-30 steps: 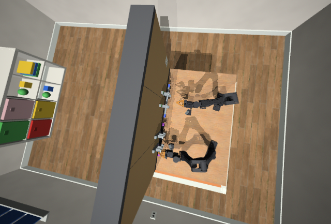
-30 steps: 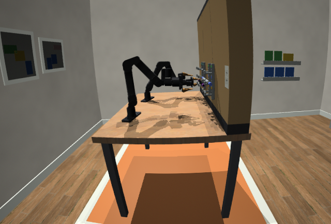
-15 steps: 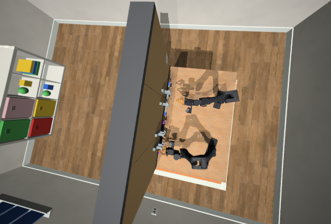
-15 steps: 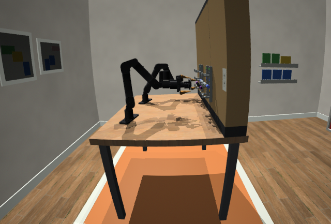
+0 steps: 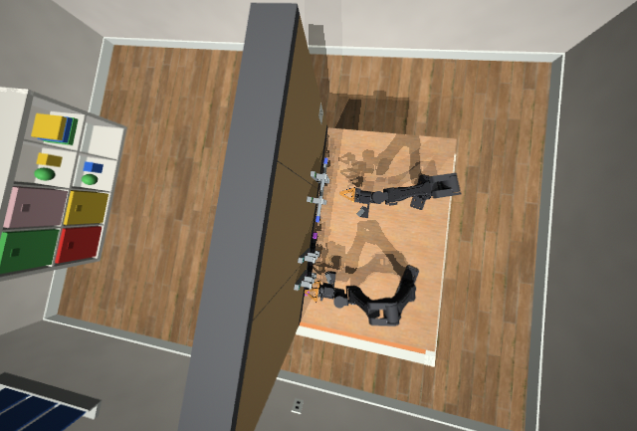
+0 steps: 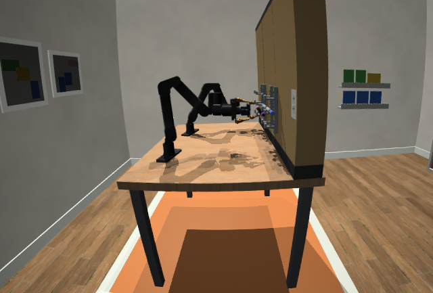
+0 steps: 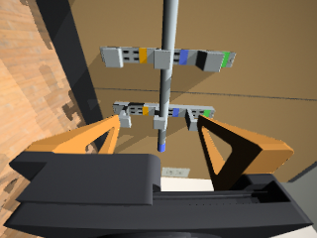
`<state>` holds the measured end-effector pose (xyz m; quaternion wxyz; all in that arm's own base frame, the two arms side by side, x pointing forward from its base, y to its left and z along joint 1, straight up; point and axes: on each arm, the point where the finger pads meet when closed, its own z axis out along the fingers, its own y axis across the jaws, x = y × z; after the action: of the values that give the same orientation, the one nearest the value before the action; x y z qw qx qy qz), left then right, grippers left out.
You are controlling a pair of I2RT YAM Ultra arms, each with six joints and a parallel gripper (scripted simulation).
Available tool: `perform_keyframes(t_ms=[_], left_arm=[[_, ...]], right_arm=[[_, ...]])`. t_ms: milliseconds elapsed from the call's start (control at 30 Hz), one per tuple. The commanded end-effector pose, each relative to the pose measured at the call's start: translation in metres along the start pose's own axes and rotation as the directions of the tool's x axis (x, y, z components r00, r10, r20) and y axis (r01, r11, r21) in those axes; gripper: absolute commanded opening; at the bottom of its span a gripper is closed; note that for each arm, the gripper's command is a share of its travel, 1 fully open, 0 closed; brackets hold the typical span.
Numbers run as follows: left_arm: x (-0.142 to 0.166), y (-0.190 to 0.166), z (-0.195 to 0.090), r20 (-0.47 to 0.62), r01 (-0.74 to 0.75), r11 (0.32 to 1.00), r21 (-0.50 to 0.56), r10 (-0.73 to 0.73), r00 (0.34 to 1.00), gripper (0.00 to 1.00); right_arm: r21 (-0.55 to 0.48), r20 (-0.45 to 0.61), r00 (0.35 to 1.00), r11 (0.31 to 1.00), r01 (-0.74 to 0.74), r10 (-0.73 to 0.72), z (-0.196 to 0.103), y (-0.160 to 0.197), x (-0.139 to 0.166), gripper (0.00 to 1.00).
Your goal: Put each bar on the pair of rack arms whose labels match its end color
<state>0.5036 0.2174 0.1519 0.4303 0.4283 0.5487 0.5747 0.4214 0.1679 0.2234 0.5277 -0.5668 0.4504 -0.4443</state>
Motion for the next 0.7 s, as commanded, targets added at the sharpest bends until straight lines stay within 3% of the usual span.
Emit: perform_keyframes(t_ms=[0, 667], left_arm=[[-0.003, -0.010, -0.004, 0.002, 0.020, 0.999, 0.027, -0.020, 1.000, 1.00], [-0.001, -0.021, -0.033, 0.002, 0.020, 0.999, 0.027, -0.020, 1.000, 1.00]], right_arm=[[0.048, -0.005, 1.000, 0.998, -0.028, 0.028, -0.005, -0.017, 0.006, 1.00], [0.048, -0.005, 1.000, 0.998, -0.028, 0.028, -0.005, -0.017, 0.006, 1.00]])
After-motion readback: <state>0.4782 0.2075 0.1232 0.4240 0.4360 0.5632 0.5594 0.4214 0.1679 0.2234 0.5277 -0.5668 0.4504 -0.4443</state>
